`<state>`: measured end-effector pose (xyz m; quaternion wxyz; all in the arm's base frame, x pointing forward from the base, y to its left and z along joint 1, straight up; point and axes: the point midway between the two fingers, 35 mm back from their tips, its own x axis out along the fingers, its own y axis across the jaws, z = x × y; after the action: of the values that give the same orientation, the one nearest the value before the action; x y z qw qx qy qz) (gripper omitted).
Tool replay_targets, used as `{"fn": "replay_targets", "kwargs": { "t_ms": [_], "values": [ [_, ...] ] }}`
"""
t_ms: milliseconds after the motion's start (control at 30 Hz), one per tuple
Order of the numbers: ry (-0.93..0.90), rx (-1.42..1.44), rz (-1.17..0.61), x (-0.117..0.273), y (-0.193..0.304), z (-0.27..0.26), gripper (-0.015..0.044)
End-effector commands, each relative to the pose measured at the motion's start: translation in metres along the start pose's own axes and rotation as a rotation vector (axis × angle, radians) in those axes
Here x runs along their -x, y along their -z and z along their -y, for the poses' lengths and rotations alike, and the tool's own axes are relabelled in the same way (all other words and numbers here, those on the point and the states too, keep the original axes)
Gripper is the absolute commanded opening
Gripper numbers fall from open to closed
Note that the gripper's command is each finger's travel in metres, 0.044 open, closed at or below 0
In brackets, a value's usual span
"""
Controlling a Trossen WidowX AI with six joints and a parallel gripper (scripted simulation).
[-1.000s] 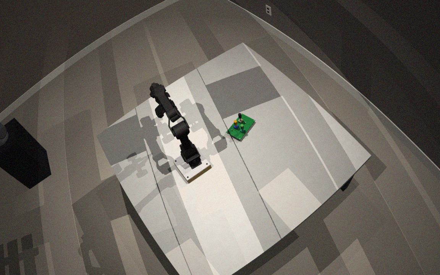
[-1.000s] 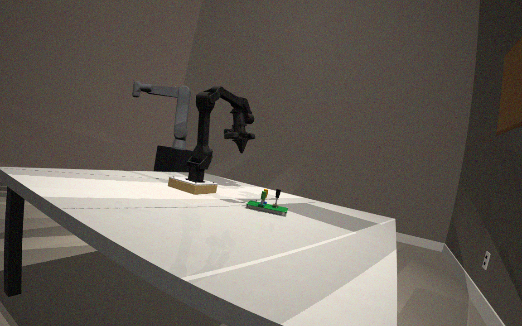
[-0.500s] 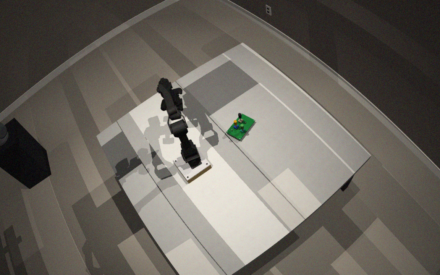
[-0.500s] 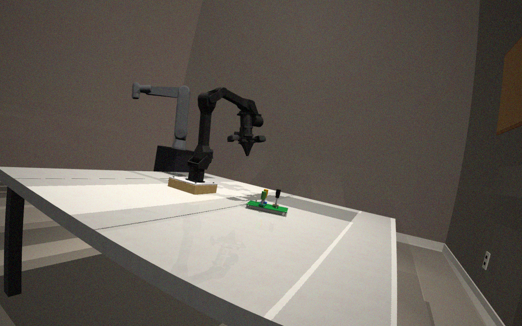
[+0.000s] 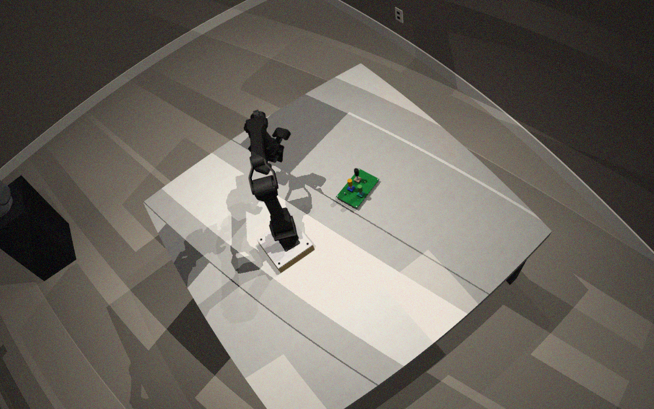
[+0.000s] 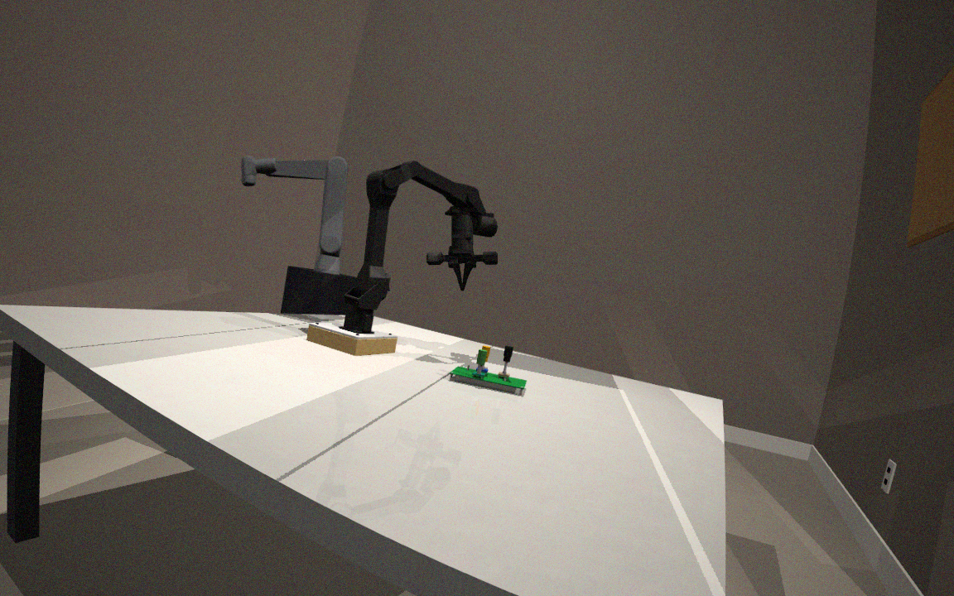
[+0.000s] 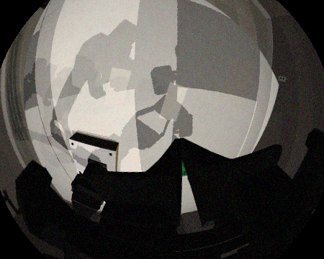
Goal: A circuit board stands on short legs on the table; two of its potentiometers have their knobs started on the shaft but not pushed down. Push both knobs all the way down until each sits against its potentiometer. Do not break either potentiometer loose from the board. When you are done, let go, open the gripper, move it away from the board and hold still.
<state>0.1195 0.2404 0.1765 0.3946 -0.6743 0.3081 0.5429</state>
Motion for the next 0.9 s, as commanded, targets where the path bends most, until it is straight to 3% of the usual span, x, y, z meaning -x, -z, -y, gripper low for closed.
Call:
{"fn": "replay_targets", "kwargs": {
  "t_ms": [0,867],
  "values": [
    [-0.009,-0.116,-0.002,-0.005,0.006,0.008,0.0],
    [-0.07,-0.998,-0.043,-0.033,0.057,0.047,0.0]
  ]
}}
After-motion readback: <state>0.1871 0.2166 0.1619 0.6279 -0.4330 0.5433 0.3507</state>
